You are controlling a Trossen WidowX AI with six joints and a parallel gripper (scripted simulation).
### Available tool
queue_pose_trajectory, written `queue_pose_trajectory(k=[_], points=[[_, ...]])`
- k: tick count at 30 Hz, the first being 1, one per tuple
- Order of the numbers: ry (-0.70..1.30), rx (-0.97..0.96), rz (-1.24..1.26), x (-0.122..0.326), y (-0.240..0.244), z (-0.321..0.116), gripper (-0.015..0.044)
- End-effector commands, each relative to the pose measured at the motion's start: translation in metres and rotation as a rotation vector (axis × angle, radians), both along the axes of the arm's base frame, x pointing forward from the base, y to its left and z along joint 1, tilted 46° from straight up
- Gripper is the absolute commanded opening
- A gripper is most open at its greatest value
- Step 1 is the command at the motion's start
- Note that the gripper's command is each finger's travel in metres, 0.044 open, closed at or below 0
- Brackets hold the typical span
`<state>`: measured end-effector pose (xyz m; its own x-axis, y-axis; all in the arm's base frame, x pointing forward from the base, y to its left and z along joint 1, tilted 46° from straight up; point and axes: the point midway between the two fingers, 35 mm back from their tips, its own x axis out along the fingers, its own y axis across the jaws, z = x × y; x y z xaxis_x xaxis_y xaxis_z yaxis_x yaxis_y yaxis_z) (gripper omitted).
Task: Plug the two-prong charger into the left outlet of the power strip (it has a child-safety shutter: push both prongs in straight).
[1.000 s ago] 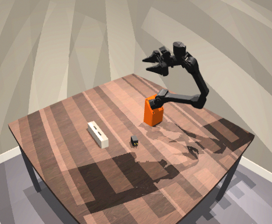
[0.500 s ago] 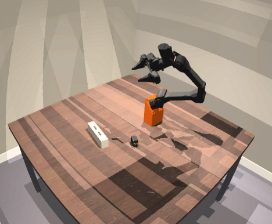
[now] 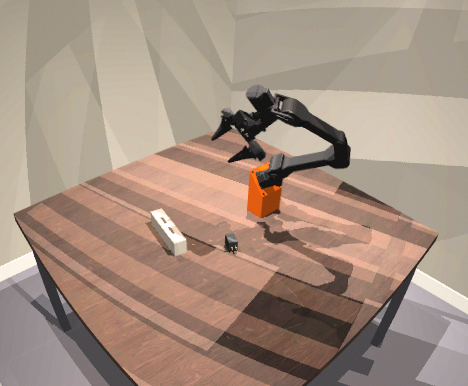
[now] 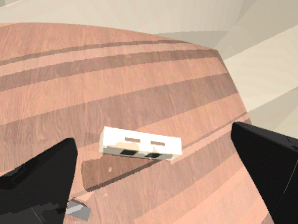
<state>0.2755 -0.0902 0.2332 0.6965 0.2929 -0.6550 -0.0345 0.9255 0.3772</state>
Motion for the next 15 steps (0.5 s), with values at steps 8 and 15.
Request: queue_pose_trajectory(k=[8,15], points=[[0.035,-0.039,0.251,0.016,0.035,-0.038,0.0440],[0.049,-0.062,0.410,0.020,0.060,-0.061,0.0440]])
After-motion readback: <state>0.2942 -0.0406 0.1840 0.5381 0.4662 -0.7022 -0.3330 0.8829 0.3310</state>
